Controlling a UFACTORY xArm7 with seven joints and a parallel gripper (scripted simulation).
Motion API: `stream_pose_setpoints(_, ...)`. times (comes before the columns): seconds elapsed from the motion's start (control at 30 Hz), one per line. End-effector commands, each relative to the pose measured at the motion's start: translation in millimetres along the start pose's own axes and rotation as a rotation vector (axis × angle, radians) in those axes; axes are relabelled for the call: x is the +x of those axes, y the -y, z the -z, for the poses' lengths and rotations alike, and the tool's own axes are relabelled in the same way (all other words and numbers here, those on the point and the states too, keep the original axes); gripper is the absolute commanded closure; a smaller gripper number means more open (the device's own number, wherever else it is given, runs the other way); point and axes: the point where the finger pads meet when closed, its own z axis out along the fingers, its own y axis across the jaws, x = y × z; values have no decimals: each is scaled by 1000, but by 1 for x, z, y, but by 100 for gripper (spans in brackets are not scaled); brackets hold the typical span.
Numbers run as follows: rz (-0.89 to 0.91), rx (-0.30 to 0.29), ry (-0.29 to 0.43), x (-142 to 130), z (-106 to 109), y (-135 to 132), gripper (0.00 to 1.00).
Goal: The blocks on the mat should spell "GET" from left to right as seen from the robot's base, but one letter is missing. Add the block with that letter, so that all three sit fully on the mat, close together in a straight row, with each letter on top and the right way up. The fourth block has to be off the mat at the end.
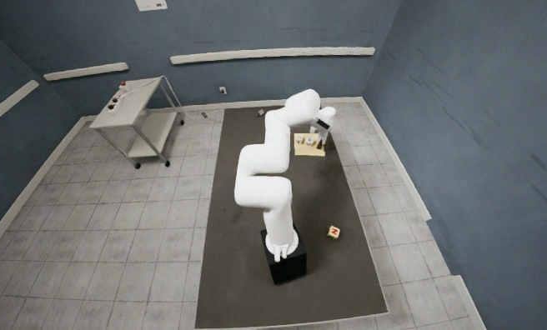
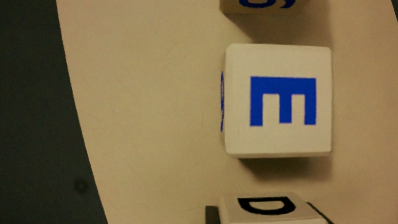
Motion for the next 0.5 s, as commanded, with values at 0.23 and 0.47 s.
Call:
stream_pose_setpoints(0.23,0,-5,2,-1,3,-2,56)
stream_pose_setpoints(0.47,0,-5,2,-1,3,-2,47)
